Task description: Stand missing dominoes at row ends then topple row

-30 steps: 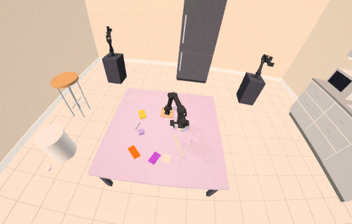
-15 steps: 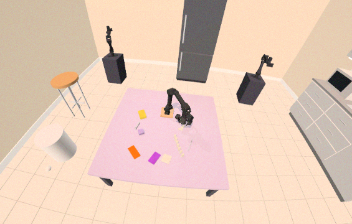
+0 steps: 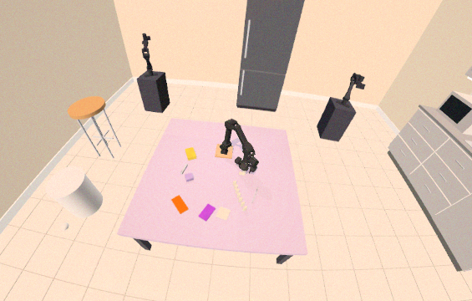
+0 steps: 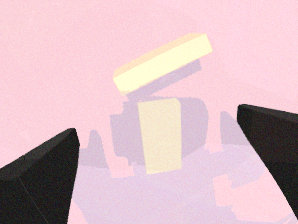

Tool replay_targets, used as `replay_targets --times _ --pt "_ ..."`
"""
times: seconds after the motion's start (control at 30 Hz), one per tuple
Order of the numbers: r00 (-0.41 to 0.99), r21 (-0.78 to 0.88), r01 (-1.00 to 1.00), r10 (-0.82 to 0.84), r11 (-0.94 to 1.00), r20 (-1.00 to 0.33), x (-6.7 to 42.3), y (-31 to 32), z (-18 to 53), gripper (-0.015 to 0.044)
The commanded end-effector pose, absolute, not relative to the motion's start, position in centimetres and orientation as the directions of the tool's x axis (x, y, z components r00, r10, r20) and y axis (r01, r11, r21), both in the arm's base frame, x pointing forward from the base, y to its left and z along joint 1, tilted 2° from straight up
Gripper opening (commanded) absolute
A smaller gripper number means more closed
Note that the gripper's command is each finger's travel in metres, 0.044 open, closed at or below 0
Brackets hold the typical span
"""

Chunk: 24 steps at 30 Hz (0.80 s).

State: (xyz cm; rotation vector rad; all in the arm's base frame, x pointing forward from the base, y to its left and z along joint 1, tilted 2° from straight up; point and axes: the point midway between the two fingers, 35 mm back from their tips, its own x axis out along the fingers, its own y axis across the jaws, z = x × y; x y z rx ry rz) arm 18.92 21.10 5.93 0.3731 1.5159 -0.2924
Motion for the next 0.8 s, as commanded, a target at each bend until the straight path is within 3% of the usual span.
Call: replay_targets --times 0.0,0.57,0.77 --pt "0.038 0.052 0.415 0.039 0.908 -0.998 18.6 21.0 4.5 0.044" --pt "0.038 0.051 0.415 0.039 0.908 -0.999 18.6 21.1 3.0 0.044" --pt "0.038 0.051 0.415 0.039 0.908 -0.999 18.6 21.1 3.0 0.0282"
